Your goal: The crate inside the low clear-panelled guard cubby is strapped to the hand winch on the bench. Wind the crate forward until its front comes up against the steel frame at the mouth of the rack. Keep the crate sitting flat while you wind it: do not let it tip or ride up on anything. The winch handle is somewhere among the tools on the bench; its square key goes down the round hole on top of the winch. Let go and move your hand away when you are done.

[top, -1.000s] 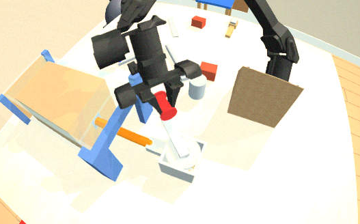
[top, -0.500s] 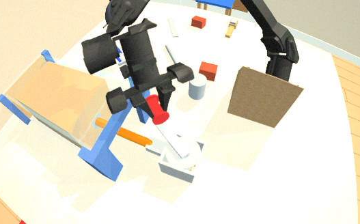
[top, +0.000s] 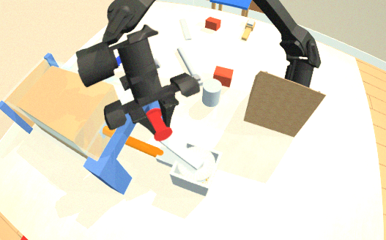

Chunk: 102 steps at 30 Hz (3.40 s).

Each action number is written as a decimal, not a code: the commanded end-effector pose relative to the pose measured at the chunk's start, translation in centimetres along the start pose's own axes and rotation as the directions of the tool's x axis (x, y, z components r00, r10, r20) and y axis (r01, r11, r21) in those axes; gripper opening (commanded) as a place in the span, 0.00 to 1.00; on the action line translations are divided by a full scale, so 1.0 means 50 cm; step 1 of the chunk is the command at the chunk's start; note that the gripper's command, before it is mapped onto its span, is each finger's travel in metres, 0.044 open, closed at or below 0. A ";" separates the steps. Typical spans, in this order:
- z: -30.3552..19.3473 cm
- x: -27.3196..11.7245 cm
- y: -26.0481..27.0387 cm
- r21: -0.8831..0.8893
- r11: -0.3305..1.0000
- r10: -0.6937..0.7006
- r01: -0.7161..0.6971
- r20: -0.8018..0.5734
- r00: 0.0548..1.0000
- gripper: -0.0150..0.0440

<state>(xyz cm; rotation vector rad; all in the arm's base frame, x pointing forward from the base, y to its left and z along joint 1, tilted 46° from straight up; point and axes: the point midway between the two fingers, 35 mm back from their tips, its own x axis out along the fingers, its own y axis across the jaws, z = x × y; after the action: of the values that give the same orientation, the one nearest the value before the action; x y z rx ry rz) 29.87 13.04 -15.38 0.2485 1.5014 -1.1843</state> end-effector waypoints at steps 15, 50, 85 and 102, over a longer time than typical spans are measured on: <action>-0.034 0.019 0.059 0.003 1.000 0.020 -0.020 -0.009 1.000 0.25; -0.113 0.051 0.109 0.002 1.000 0.023 -0.023 -0.012 1.000 0.25; -0.207 0.091 0.112 0.000 1.000 0.025 -0.025 -0.015 1.000 0.25; -0.250 0.109 0.096 -0.001 1.000 0.025 -0.025 -0.017 1.000 0.25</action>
<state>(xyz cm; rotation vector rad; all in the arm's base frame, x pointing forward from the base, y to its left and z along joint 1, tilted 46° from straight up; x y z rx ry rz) 25.84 21.81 -23.64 0.2842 1.4645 -1.1630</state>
